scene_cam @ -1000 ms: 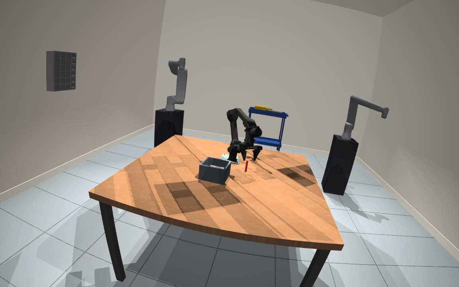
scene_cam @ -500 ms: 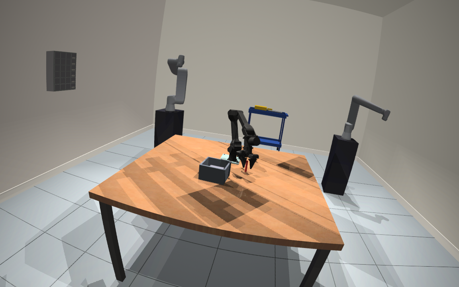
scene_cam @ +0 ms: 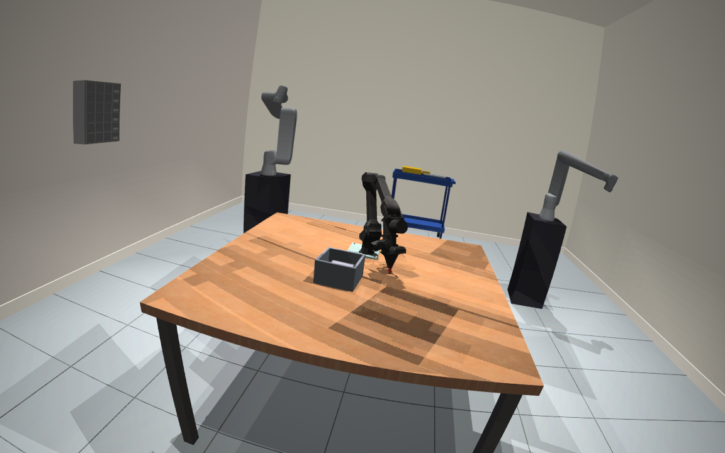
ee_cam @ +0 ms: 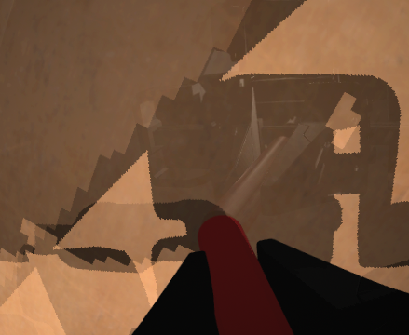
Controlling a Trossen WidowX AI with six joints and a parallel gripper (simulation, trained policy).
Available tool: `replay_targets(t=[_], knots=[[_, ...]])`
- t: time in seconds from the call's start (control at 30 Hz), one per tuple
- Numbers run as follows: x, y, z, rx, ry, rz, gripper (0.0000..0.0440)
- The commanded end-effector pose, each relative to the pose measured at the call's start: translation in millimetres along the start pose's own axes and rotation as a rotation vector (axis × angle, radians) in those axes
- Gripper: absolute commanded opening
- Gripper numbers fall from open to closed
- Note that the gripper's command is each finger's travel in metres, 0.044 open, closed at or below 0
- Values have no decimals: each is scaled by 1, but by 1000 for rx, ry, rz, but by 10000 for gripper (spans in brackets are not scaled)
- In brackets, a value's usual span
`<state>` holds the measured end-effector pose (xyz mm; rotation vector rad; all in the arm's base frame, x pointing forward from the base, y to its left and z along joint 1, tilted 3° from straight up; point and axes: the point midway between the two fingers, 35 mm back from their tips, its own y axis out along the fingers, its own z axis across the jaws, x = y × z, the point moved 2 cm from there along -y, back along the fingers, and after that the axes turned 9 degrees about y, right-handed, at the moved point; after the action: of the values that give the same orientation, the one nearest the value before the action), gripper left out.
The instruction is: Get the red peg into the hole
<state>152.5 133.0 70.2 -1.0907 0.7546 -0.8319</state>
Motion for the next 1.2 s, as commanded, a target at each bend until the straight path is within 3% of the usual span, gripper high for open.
replay_targets(t=[0.0, 0.63, 1.17], knots=[[2, -1, 2, -2, 0, 3, 2], [39, -76, 59, 143, -82, -174, 0], [106, -98, 84, 164, 11, -318, 0]])
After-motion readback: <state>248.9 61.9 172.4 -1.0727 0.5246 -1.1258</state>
